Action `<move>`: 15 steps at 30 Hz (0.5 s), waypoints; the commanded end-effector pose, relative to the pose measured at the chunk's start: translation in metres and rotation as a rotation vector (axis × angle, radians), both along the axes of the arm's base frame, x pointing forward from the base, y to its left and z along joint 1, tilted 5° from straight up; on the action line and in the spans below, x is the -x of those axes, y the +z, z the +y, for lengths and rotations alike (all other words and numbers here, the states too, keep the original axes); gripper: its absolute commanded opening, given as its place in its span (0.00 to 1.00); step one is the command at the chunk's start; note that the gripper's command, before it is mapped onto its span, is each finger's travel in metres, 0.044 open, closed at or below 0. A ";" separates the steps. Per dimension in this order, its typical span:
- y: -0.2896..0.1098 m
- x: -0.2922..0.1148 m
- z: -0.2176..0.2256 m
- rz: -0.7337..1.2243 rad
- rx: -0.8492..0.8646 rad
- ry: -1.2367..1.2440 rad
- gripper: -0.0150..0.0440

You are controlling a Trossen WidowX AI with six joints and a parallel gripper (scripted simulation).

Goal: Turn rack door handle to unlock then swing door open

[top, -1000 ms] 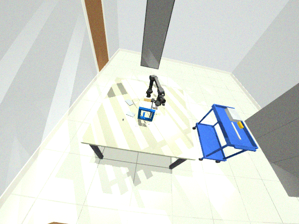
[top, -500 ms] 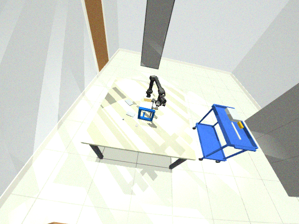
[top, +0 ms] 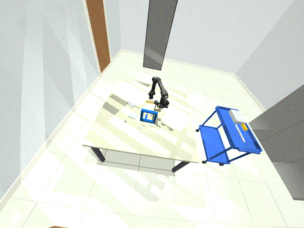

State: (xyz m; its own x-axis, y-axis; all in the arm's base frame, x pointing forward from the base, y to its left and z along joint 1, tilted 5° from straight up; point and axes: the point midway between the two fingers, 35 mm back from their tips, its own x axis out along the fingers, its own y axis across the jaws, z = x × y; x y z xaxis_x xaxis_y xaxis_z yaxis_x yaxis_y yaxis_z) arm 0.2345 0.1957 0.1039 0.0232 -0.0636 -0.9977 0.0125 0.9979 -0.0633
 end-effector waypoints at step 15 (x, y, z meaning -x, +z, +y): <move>0.022 -0.002 0.003 -0.004 -0.002 -0.003 0.75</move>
